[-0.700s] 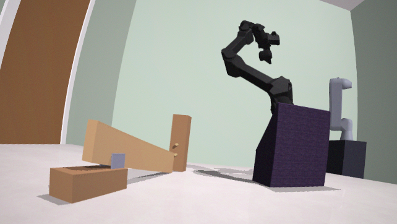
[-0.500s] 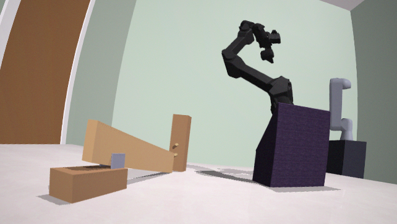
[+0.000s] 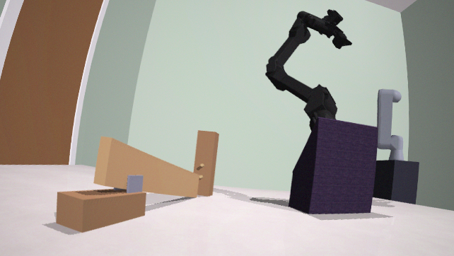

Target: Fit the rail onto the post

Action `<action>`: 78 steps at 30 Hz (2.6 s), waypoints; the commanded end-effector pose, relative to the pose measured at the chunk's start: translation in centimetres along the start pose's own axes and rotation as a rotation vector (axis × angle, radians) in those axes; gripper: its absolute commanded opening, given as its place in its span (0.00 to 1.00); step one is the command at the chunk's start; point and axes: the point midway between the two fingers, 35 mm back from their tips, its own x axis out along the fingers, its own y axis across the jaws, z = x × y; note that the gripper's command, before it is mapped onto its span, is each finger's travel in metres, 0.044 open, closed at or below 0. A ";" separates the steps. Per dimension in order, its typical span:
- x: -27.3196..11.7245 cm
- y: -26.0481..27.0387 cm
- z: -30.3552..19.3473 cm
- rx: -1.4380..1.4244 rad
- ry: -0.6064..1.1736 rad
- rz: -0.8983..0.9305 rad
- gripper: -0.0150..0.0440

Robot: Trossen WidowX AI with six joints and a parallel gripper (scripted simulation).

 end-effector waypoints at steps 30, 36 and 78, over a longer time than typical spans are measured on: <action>-34.7 -16.3 31.4 -0.314 -1.392 -0.825 1.00; -41.0 -18.9 30.6 -0.269 -1.473 -0.984 1.00; -62.0 -53.3 -16.1 0.924 -0.062 -1.731 1.00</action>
